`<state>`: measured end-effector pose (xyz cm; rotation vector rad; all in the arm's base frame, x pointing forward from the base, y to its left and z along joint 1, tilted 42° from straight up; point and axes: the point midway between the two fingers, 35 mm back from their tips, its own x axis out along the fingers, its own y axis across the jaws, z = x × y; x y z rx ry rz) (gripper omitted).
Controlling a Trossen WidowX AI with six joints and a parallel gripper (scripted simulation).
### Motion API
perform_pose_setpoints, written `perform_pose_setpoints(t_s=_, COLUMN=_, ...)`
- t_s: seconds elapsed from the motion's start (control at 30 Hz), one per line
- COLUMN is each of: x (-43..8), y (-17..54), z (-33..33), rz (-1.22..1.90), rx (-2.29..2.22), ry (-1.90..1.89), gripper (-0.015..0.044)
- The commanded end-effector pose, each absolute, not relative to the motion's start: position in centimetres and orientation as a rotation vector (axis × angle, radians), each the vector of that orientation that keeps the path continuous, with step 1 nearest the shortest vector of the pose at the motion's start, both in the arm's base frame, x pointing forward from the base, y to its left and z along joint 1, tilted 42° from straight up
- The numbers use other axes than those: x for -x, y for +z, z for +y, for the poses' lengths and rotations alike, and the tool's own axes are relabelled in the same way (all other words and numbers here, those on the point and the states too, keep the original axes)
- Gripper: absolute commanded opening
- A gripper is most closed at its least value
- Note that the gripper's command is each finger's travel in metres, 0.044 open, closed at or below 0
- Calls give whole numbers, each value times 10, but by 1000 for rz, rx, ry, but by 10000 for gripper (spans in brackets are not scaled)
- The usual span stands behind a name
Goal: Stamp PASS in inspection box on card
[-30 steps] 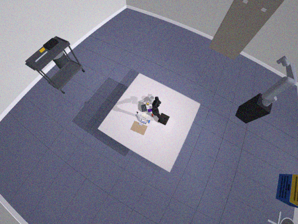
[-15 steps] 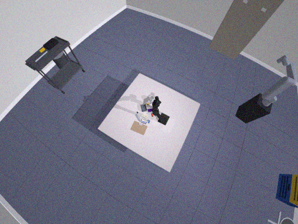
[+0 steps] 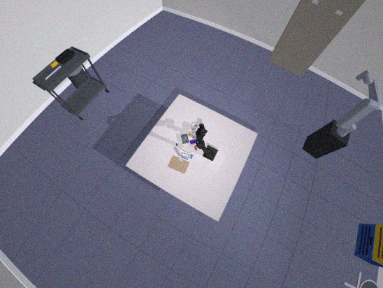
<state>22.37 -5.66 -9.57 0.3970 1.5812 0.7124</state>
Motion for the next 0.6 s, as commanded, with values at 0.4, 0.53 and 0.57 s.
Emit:
perform_pose_setpoints(t_s=0.4, x=-225, y=-89, z=-63, rz=1580, rx=-388, ry=713, gripper=0)
perform_pose_setpoints(t_s=0.53, x=-225, y=-87, z=-64, rz=1580, rx=-387, ry=713, gripper=0)
perform_pose_setpoints(t_s=0.57, x=-225, y=-87, z=-64, rz=1580, rx=-387, ry=713, gripper=0)
